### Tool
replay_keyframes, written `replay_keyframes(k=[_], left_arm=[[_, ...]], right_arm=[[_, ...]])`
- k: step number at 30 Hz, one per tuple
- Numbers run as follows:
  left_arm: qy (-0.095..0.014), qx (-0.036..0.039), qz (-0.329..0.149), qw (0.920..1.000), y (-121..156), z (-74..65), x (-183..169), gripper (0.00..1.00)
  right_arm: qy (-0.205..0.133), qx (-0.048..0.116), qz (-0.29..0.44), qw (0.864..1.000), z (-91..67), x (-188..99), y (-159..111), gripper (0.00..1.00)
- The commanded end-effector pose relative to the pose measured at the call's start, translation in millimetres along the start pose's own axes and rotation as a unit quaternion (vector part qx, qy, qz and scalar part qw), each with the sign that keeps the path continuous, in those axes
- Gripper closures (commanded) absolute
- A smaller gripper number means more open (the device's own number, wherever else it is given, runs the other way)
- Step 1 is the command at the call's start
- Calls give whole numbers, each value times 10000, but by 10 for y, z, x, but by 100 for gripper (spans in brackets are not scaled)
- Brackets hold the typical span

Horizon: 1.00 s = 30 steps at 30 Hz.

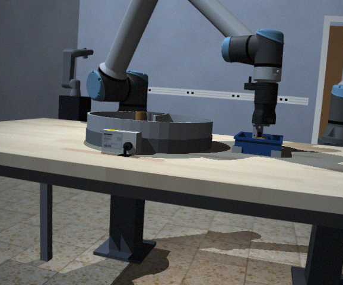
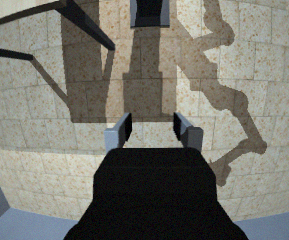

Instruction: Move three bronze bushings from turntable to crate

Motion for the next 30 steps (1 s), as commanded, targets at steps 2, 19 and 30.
replay_keyframes(k=[2, 19, 30], left_arm=[[-8, 1, 0, 10000, -1, -8, -5, 0], [-8, 1, 0, 10000, -1, -8, -5, 0], [-8, 1, 0, 10000, -1, -8, -5, 0]], right_arm=[[-9, -3, 0, 10000, -12, -5, 2, 62], [-9, -3, 0, 10000, -252, -9, 4, 62], [-9, -3, 0, 10000, -676, -15, 8, 62]])
Point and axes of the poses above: on each arm, the point where the finger pads meet when closed, its own z axis out along the fingers, its own y axis across the jaws, x = y × z, the point moved 9 cm from there along -z, back along the fingers, and after that the axes turned 4 degrees about z, right-handed, at the moved point
